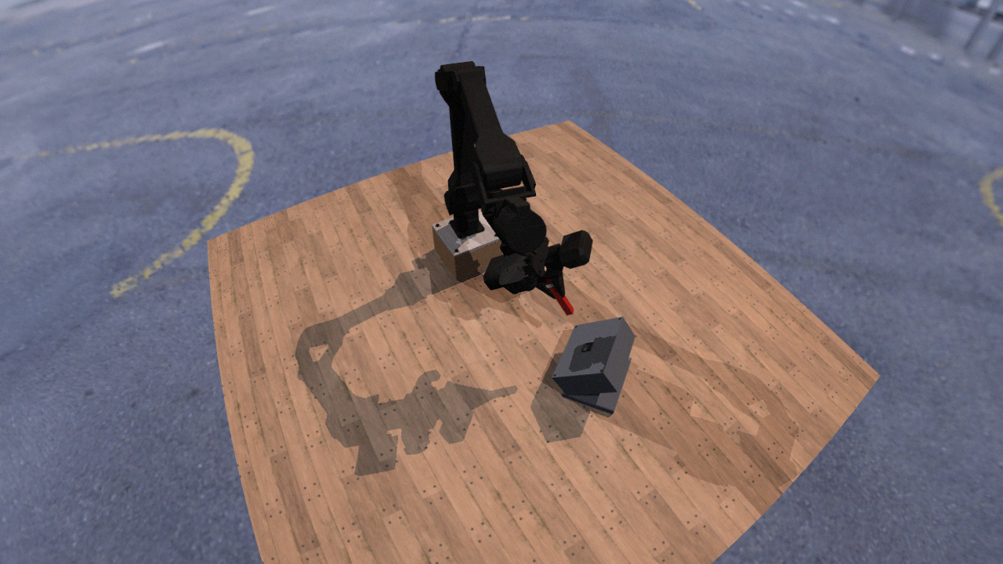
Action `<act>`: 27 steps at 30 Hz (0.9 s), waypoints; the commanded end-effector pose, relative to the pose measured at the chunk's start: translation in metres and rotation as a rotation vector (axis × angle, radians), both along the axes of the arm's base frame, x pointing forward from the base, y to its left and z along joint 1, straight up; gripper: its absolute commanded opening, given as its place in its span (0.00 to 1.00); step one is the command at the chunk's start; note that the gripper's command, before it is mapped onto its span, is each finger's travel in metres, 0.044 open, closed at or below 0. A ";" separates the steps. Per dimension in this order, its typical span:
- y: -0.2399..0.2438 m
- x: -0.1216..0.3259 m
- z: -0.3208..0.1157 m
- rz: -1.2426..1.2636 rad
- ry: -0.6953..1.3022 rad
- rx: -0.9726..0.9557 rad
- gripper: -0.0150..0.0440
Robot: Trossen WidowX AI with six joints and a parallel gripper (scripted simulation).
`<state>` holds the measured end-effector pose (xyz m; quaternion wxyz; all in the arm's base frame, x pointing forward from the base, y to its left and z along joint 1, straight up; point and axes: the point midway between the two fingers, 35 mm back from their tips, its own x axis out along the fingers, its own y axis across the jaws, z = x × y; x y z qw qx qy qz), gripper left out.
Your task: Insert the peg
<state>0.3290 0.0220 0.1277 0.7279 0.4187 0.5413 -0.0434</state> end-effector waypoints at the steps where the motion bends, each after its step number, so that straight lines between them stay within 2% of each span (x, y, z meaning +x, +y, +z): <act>1: -0.004 0.001 0.005 -0.029 -0.018 0.022 0.25; 27: -0.005 0.022 -0.013 -0.122 -0.043 0.084 0.25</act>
